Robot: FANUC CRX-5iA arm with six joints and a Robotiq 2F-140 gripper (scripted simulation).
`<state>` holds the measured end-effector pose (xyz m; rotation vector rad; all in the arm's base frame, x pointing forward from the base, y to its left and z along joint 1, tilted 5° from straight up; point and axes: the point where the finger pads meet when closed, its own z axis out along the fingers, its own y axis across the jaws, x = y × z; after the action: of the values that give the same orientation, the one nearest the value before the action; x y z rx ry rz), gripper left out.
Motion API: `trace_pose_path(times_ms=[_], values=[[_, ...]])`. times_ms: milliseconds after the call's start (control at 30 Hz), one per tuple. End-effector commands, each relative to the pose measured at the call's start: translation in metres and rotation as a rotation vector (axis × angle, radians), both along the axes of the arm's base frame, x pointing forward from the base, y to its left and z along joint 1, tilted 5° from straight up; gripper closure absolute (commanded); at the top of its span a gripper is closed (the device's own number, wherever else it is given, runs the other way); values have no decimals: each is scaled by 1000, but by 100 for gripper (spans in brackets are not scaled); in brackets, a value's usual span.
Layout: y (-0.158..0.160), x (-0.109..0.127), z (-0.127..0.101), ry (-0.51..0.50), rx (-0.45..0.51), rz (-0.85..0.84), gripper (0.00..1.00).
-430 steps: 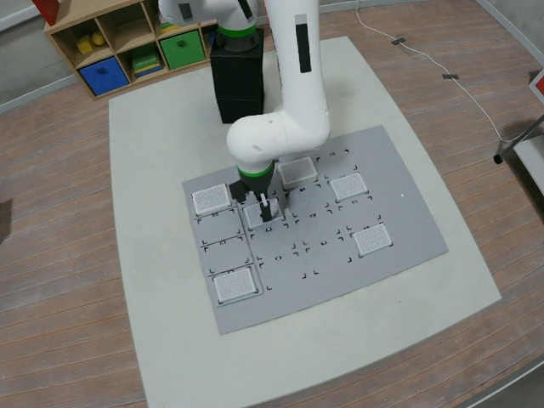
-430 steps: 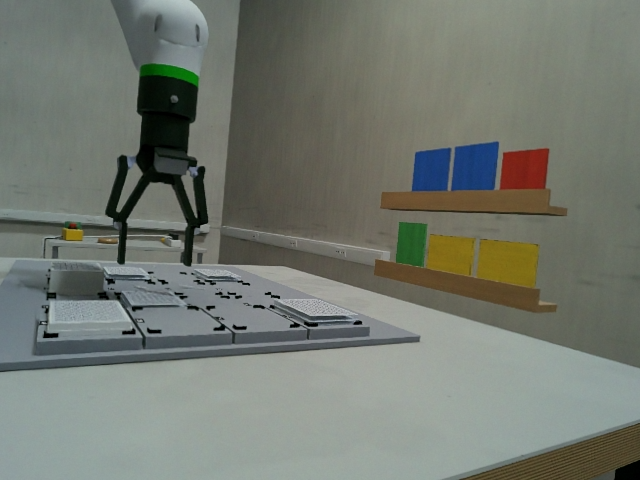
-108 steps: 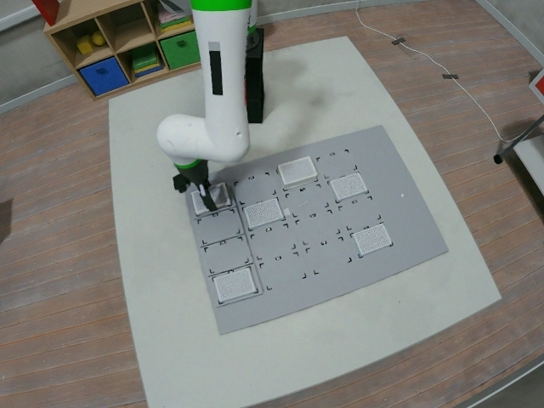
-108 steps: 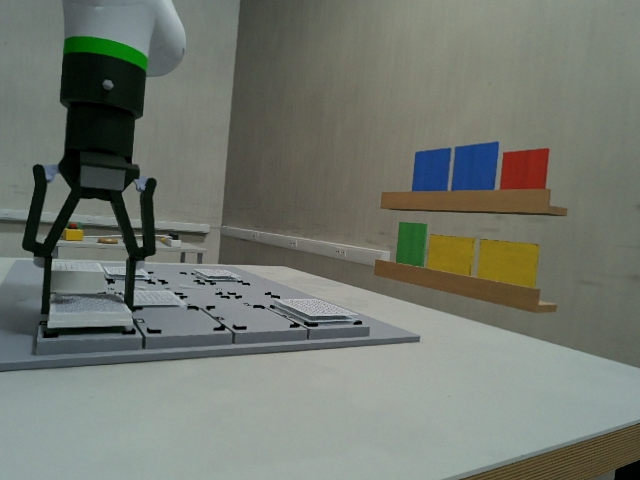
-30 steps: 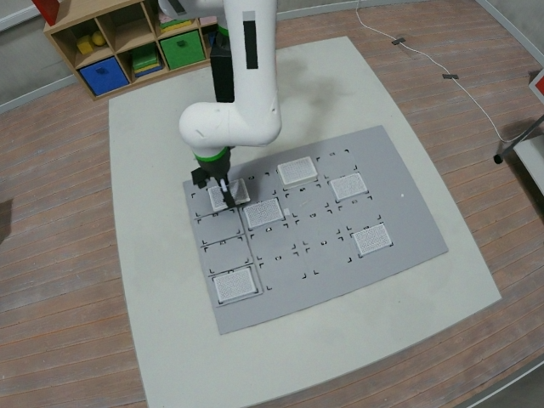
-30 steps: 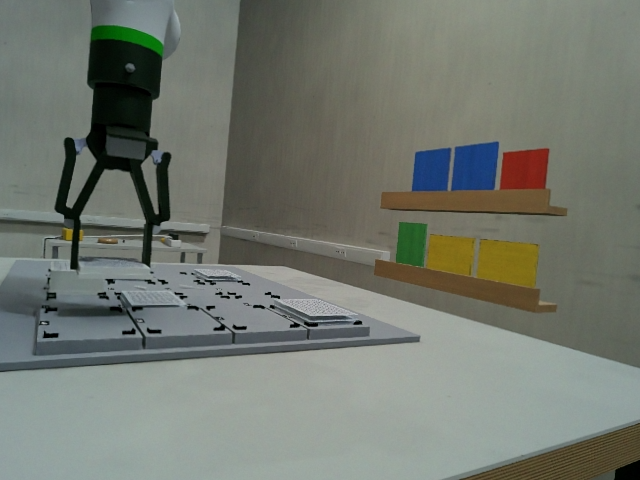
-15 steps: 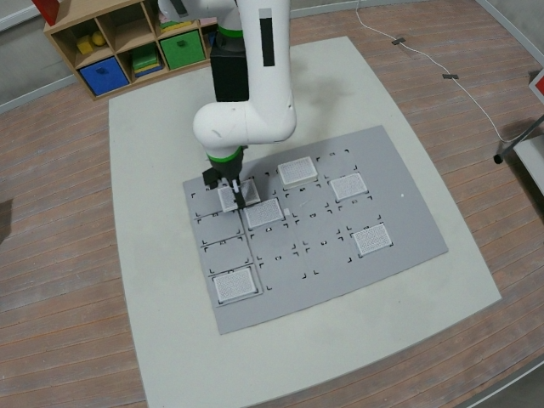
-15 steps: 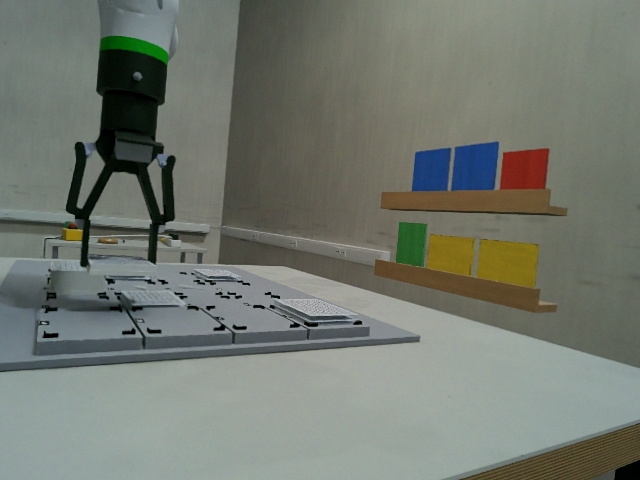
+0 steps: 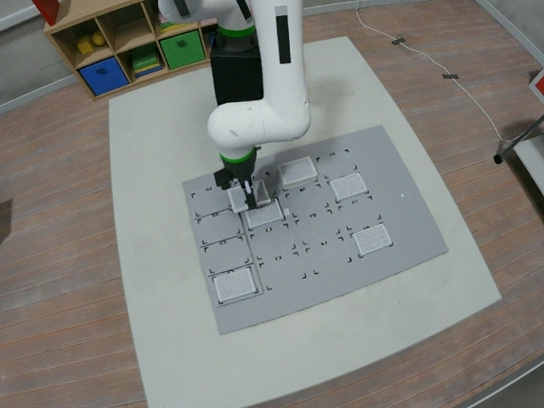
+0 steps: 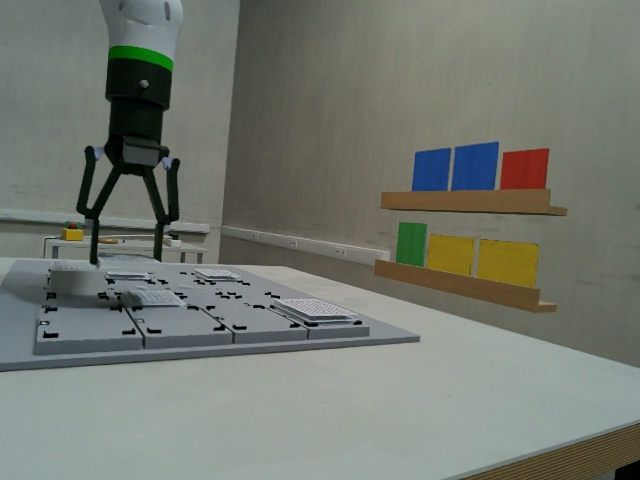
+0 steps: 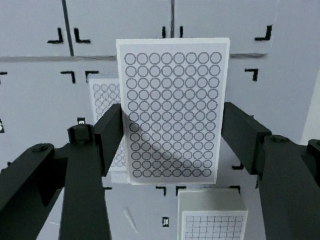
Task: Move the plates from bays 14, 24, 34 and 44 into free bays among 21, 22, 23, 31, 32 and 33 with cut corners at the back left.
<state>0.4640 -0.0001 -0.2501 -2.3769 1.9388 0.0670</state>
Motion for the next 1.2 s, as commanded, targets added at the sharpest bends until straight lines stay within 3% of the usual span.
trace_pose_path(times_ms=[0, 1167], values=[[12, 3, 2, -2, -1, 0, 90], [93, 21, 9, -2, -1, 0, 90]])
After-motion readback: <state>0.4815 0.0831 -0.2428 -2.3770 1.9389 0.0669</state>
